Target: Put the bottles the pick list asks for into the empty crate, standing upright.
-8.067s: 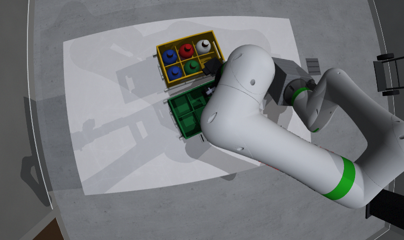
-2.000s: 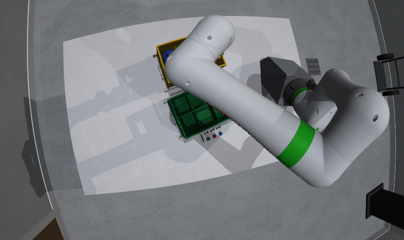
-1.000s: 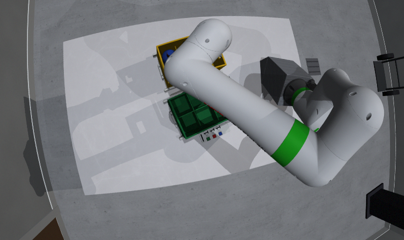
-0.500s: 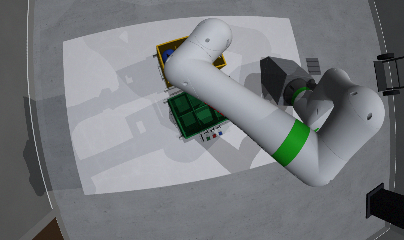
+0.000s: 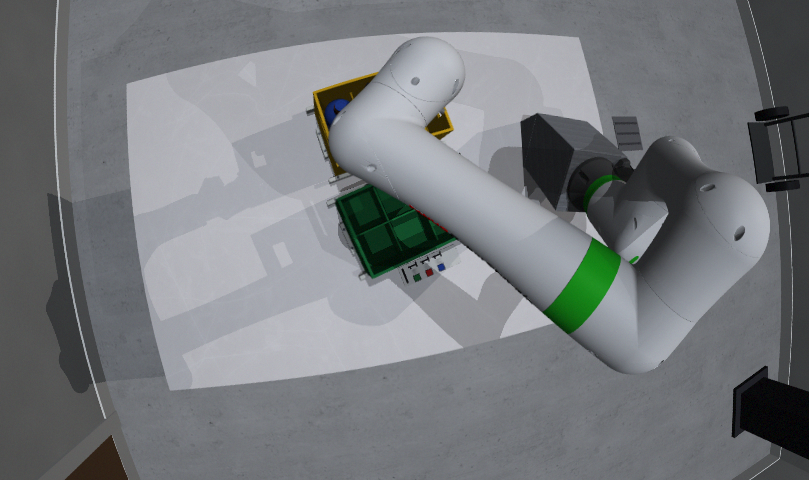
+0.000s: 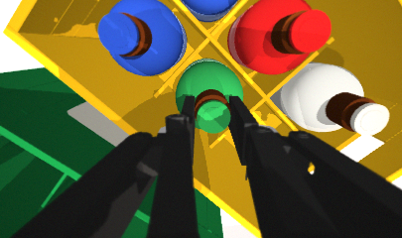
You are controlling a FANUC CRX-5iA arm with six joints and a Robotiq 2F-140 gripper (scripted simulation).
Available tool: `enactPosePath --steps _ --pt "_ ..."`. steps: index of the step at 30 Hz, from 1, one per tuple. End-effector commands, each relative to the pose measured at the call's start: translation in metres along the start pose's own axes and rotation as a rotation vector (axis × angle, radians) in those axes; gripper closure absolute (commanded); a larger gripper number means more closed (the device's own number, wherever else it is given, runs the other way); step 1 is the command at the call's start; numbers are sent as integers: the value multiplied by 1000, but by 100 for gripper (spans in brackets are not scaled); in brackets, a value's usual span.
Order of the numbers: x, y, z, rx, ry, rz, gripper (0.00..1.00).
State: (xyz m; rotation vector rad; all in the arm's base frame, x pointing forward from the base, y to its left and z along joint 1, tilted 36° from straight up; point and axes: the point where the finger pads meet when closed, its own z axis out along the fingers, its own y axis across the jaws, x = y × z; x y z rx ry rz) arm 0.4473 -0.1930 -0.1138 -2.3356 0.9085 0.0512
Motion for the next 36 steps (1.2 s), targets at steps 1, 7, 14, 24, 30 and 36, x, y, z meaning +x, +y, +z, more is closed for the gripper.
enactPosePath --steps 1,7,14,24,30,36 --pt "1 0 -1 0 2 0 90" --pt "1 0 -1 0 2 0 90" --pt "1 0 -1 0 2 0 90" --pt "1 0 -14 0 2 0 90" --pt "1 0 -21 0 2 0 90" --pt "1 0 -31 0 2 0 90"
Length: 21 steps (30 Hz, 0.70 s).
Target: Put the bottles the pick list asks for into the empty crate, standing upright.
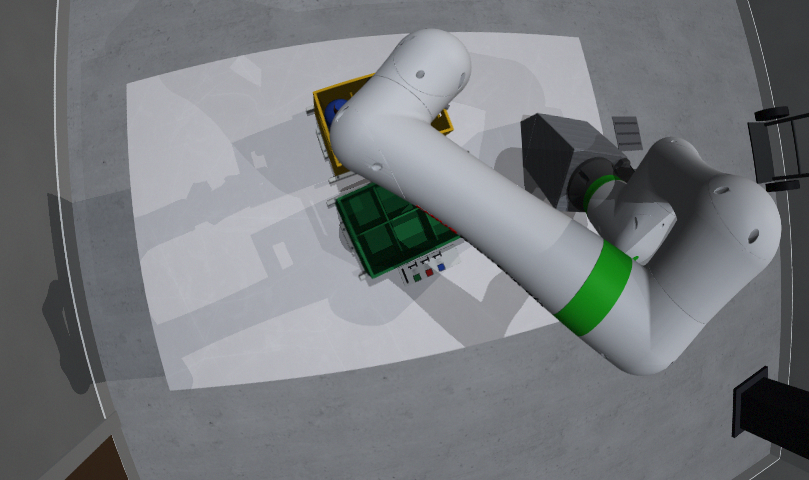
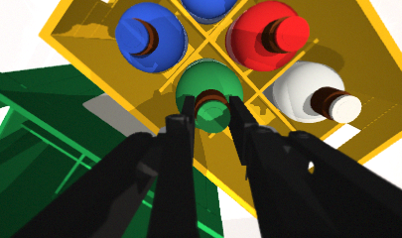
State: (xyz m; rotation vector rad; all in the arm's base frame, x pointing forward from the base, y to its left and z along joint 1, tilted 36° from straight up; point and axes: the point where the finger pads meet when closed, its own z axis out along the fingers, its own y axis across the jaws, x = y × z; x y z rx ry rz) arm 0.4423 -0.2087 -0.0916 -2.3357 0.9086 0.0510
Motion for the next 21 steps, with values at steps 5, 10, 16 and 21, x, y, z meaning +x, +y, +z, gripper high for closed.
enactPosePath --steps 5,10,16,21 --pt "0 0 -12 0 1 0 90" --pt "0 0 -17 0 1 0 90" --pt "0 0 -27 0 1 0 90" --pt "0 0 -35 0 1 0 90"
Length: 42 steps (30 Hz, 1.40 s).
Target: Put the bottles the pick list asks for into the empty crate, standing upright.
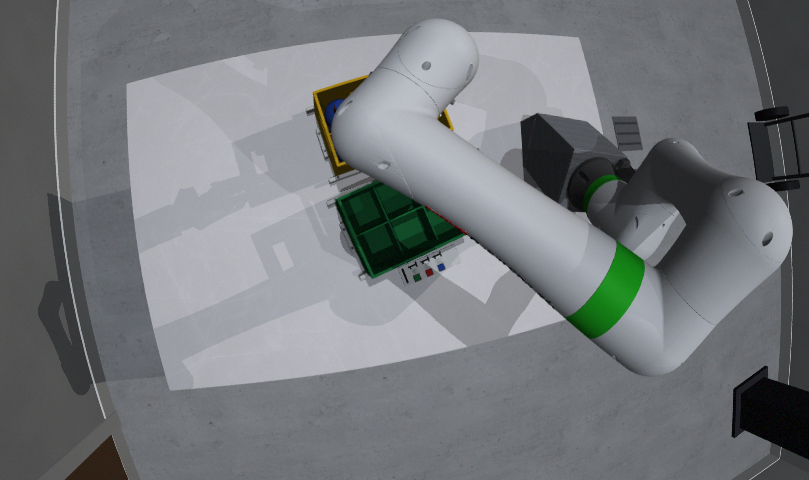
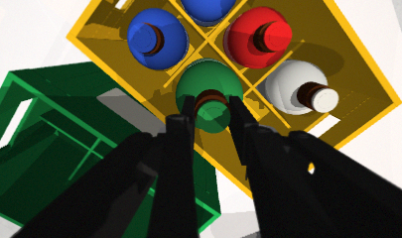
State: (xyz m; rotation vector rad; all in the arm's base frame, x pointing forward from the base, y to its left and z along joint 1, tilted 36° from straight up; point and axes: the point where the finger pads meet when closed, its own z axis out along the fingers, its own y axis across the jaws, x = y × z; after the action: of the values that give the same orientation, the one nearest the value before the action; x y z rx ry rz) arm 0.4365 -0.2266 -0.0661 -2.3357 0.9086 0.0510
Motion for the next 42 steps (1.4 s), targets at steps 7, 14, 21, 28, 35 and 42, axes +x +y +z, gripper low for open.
enactPosePath --steps 7,14,21,28,35,42 --pt "0 0 -12 0 1 0 90" --pt "0 0 -23 0 1 0 90" --pt "0 0 -35 -1 1 0 90" --pt "0 0 -43 -1 1 0 90" --pt "0 0 -55 -1 1 0 90" --pt "0 0 -63 -1 1 0 90"
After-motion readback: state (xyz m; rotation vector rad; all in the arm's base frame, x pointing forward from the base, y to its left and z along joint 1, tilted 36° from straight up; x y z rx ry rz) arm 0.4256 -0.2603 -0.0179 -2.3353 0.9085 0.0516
